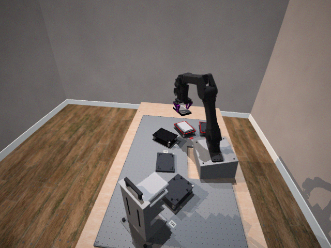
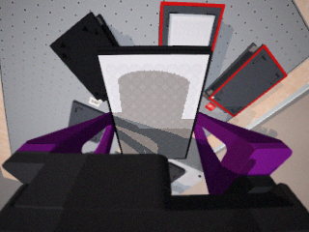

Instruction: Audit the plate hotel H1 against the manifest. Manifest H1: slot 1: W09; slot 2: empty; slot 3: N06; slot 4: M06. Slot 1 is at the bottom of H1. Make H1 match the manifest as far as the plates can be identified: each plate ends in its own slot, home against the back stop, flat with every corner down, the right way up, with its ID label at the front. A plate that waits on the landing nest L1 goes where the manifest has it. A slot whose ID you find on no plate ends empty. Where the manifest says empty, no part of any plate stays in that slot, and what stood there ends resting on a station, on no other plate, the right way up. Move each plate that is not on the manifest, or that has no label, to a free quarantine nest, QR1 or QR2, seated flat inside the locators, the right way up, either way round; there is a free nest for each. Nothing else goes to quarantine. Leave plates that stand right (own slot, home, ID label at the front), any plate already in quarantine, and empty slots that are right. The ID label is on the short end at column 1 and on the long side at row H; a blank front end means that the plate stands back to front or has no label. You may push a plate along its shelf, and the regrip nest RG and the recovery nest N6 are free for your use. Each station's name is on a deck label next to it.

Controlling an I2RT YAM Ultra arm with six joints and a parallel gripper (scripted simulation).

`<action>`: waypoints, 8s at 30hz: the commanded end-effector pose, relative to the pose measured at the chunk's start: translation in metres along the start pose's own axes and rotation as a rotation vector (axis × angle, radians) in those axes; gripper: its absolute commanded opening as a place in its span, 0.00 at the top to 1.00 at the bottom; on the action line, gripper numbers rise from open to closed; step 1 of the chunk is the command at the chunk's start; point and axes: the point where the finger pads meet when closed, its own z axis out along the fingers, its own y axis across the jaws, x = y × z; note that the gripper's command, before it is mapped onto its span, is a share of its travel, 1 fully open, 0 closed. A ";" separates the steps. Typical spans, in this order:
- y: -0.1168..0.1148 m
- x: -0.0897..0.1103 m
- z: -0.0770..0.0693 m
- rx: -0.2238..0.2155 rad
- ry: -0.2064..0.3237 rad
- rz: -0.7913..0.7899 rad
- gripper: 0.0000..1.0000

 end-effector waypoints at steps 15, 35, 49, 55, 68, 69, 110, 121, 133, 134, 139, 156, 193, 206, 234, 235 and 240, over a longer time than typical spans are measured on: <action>-0.048 -0.003 -0.008 0.001 -0.030 0.190 0.14; -0.107 0.012 -0.008 -0.003 -0.030 0.598 0.14; -0.145 0.022 -0.008 -0.002 -0.030 0.598 0.14; -0.165 0.027 -0.008 -0.001 -0.030 0.598 0.14; -0.200 0.037 -0.008 0.000 -0.030 0.598 0.14; -0.204 0.037 -0.008 0.000 -0.030 0.598 0.14; -0.251 0.045 0.048 0.002 -0.030 0.598 0.14; -0.252 0.044 0.072 0.001 -0.030 0.598 0.14; -0.252 0.043 0.098 0.001 -0.030 0.598 0.14; -0.252 0.043 0.101 0.001 -0.030 0.598 0.14; -0.253 0.042 0.114 0.001 -0.030 0.598 0.14; -0.251 0.043 0.120 0.001 -0.030 0.598 0.14; -0.250 0.044 0.132 0.001 -0.030 0.598 0.14; -0.250 0.045 0.140 0.001 -0.030 0.598 0.14; -0.250 0.044 0.156 0.001 -0.030 0.598 0.14; -0.250 0.045 0.156 0.001 -0.030 0.598 0.14; -0.250 0.044 0.160 0.001 -0.030 0.598 0.14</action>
